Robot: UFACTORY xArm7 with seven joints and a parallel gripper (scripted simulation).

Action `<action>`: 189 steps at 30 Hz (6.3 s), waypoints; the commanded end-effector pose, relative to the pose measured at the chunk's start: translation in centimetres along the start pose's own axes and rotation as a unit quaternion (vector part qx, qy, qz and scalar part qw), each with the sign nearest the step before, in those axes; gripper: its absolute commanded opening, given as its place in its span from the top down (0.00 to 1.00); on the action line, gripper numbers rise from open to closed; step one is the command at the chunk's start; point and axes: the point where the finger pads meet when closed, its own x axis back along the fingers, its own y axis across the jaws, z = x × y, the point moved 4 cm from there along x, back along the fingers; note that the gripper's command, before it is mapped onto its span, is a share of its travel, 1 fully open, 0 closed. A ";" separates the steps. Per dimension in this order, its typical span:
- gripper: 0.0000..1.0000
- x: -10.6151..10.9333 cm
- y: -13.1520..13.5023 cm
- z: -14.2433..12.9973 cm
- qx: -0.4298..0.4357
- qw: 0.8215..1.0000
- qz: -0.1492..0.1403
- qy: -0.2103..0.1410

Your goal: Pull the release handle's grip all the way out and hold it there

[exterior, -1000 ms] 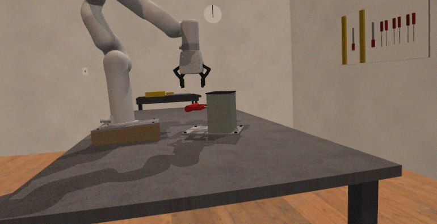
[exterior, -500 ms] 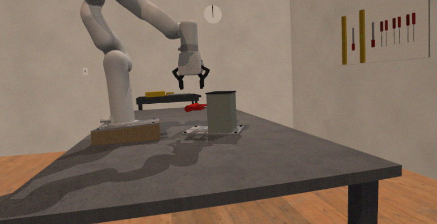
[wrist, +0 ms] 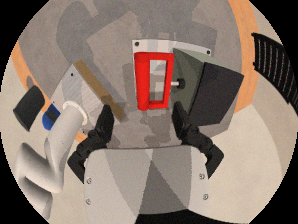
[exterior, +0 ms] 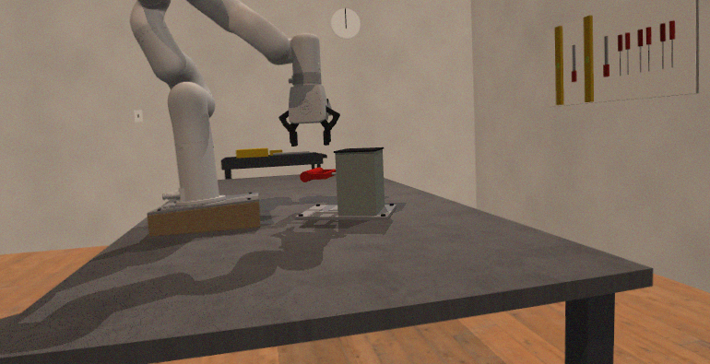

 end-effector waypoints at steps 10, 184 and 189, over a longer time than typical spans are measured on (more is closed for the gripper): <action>1.00 0.1 0.1 0.0 -0.002 1.000 -0.002 0.000; 0.44 0.1 0.1 0.0 1.000 0.002 0.000 -0.002; 0.44 0.1 0.1 0.0 1.000 0.002 0.000 -0.002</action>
